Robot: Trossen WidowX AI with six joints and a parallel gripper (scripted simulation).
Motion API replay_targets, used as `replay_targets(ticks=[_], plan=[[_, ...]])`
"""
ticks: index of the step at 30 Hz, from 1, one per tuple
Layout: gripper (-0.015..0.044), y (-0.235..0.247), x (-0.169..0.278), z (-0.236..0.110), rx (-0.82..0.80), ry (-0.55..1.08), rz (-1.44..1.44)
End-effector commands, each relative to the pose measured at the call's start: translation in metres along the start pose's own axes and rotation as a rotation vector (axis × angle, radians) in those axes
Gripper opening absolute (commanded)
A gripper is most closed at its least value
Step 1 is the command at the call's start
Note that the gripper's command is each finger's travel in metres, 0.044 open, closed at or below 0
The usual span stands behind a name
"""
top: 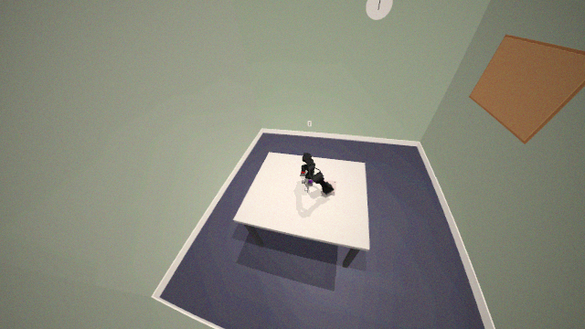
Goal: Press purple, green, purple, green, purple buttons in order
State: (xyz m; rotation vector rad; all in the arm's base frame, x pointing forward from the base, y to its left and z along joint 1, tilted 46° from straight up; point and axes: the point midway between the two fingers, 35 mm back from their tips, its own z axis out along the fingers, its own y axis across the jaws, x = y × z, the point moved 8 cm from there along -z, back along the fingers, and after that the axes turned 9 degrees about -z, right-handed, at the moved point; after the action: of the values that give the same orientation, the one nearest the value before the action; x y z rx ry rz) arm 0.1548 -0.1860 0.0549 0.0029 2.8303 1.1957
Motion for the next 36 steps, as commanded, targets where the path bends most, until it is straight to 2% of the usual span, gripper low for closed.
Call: replay_targets(ticks=[1, 5, 14, 19, 24, 36], plan=[[0.002, 0.002, 0.0, -0.026, 0.021, -0.007, -0.011], [0.002, -0.006, 0.0, -0.028, 0.022, -0.007, -0.011], [0.002, -0.113, 0.014, -0.031, 0.029, -0.007, -0.012], [0.002, -0.116, 0.014, -0.028, 0.029, -0.007, -0.012], [0.002, -0.117, 0.013, 0.029, 0.028, -0.008, -0.013], [0.002, -0.118, 0.013, 0.042, 0.028, -0.008, -0.013]])
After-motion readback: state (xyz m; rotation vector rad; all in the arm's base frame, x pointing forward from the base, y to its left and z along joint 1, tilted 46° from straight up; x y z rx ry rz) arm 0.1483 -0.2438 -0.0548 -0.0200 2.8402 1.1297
